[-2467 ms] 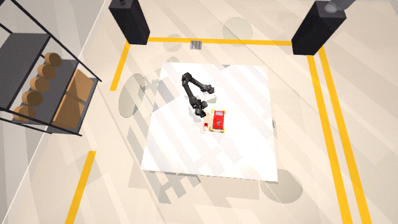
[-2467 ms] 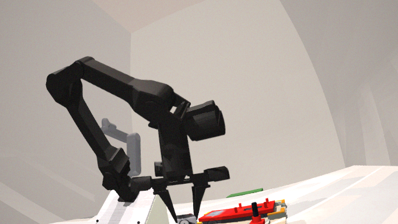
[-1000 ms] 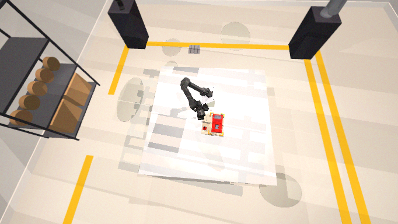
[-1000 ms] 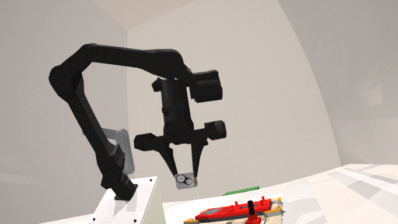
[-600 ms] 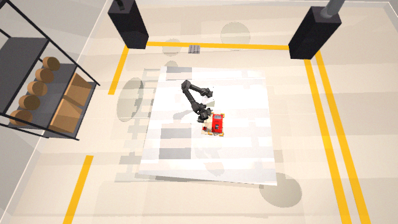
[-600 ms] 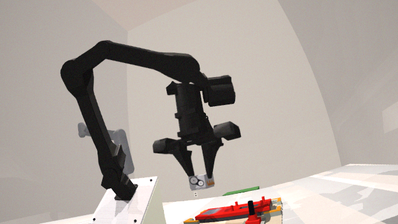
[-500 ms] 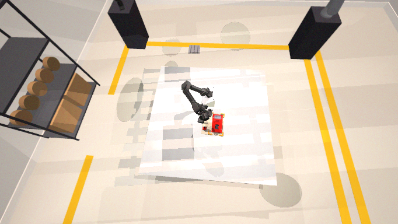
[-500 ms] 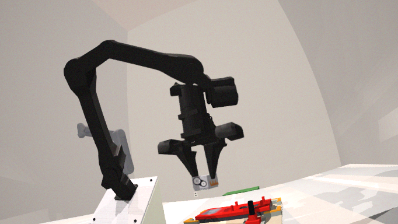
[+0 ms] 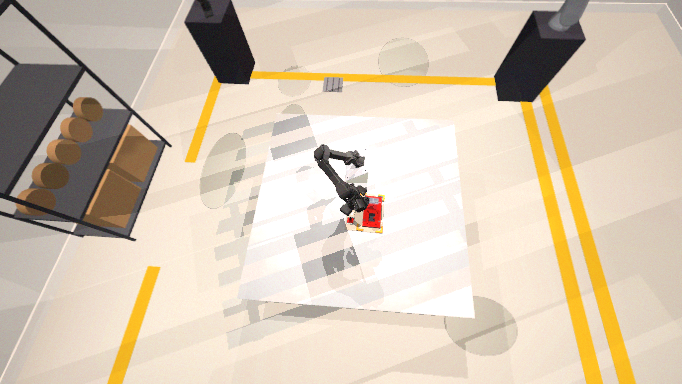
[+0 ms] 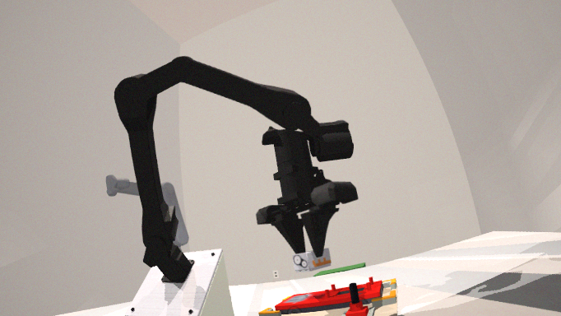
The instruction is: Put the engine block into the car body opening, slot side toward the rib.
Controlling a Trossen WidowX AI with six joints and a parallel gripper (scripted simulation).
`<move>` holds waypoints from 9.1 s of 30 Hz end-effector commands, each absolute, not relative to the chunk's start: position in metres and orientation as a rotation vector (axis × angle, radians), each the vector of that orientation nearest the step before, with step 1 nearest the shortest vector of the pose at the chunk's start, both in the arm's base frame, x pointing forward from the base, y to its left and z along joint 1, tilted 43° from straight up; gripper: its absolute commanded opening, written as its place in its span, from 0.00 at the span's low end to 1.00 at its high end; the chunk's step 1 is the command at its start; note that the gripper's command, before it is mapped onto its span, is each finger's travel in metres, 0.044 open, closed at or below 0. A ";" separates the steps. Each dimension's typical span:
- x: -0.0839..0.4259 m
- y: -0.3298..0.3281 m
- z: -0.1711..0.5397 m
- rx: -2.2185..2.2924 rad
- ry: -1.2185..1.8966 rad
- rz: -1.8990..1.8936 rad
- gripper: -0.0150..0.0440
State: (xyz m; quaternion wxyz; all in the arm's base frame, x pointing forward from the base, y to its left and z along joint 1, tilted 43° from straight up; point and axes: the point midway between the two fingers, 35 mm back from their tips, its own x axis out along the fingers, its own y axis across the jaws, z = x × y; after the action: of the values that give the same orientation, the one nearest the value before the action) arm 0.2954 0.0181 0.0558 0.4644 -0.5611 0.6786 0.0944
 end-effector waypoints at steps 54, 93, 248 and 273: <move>0.332 0.073 -0.055 -0.518 1.396 -0.603 0.52; 0.333 0.074 -0.055 -0.550 1.411 -0.576 0.52; 0.334 0.074 -0.058 -0.439 1.359 -0.669 0.52; 0.334 0.074 -0.058 -0.622 1.442 -0.515 0.52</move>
State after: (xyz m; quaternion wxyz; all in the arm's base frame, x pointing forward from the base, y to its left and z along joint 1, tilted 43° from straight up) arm 0.3340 0.0734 -0.0577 0.6722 -0.2910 0.6449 -0.2182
